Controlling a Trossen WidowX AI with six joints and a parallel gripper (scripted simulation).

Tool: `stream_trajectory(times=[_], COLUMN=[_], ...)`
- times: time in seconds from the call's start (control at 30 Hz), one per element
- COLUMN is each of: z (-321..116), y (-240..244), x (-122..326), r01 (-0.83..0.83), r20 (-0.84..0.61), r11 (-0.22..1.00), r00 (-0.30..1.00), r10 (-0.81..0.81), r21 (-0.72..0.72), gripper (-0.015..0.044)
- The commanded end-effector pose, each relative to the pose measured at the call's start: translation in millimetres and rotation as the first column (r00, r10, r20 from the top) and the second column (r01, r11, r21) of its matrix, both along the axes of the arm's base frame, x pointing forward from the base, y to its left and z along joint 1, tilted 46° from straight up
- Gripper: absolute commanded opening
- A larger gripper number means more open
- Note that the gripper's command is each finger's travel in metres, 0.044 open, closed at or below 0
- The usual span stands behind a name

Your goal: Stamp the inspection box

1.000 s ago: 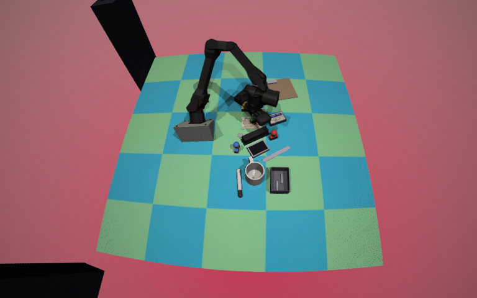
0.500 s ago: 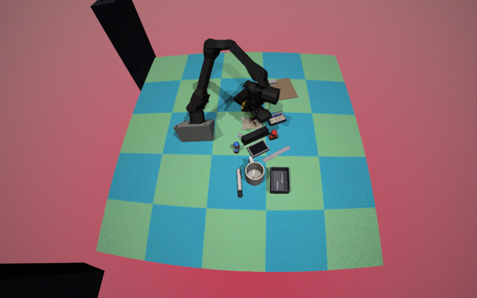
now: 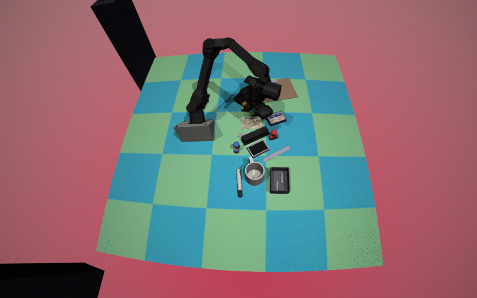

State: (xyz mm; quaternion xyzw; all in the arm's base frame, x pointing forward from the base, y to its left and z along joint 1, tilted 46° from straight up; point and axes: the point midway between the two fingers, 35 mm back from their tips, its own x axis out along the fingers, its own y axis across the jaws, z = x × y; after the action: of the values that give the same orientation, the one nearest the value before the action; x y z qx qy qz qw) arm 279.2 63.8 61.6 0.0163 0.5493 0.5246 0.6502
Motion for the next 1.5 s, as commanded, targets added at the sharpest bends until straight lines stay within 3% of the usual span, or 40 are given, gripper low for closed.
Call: stream_trajectory(times=[0.0, 0.7, 1.47], z=[8, 65, 43], y=[8, 78, 101], x=[11, 64, 61], r01=[0.0, -0.006, -0.006], r20=[0.003, 0.011, 0.012], r11=[1.0, 1.0, 1.0], r00=[1.0, 1.0, 1.0], r10=[0.0, 0.006, 0.006], r21=[-0.003, 0.008, 0.007], gripper=[0.0, 0.0, 0.0])
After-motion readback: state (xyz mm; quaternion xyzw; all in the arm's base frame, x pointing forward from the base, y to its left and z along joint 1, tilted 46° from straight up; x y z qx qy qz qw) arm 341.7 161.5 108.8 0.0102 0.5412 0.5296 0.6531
